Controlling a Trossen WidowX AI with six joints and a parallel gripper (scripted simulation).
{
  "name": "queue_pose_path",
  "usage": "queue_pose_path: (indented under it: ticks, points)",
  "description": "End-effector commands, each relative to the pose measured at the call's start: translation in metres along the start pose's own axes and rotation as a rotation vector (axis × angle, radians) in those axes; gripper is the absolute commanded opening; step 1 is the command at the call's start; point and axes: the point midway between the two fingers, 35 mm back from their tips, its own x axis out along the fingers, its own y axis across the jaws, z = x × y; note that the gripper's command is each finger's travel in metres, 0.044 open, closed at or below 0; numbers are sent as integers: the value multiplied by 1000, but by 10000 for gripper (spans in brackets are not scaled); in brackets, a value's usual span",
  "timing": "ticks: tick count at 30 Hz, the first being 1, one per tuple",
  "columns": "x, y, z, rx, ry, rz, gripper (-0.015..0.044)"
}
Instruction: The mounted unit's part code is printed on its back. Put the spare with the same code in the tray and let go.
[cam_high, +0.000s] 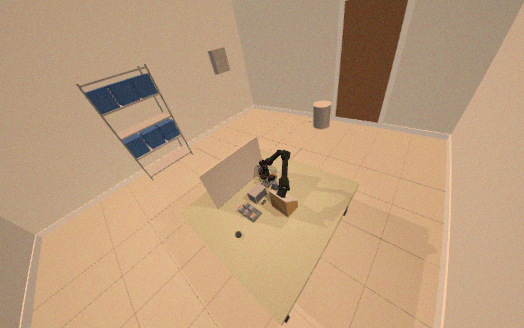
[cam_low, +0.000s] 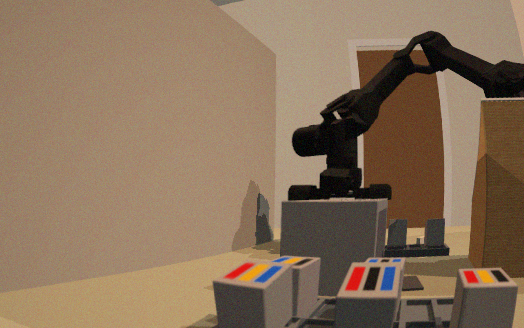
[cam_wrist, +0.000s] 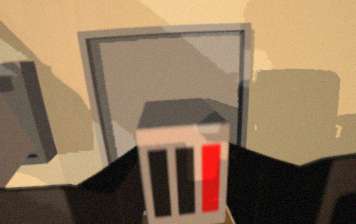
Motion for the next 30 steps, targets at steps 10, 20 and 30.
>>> queue_pose_path:
  ticks: [10, 20, 30]
  points:
    - [0, 0, 0, 1, 0, -1, 289]
    - [-63, -4, 2, -3, -10, -1, 440]
    - [-111, -3, 2, -10, -8, -23, 440]
